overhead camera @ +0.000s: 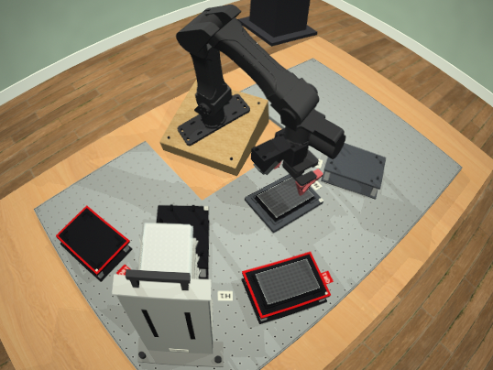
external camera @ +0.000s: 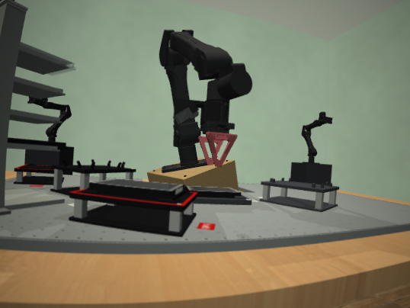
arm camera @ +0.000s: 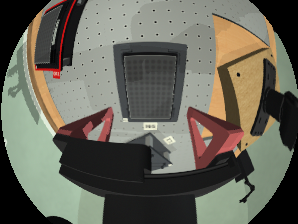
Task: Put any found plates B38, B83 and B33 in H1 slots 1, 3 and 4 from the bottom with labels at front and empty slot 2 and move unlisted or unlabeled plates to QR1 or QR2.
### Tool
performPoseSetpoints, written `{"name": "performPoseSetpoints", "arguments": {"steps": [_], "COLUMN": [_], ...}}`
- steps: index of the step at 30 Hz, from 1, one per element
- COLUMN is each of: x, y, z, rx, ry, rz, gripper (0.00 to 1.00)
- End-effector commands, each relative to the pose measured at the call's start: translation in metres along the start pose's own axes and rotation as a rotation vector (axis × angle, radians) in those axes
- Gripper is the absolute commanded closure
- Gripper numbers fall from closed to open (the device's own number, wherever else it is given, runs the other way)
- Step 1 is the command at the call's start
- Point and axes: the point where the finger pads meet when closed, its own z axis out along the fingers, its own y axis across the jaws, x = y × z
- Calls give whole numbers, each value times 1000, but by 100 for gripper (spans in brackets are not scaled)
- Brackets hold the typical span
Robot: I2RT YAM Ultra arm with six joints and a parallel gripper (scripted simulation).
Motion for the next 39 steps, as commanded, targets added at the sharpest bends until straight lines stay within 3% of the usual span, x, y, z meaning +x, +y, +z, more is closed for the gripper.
{"name": "performPoseSetpoints", "arguments": {"steps": [1, 10, 39], "x": [0, 0, 0], "y": [2, 2, 2], "z": [-2, -2, 34], "rx": [-10, -10, -10], "ry": [2, 2, 2], "rz": [1, 1, 1], "gripper": [0, 0, 0]}}
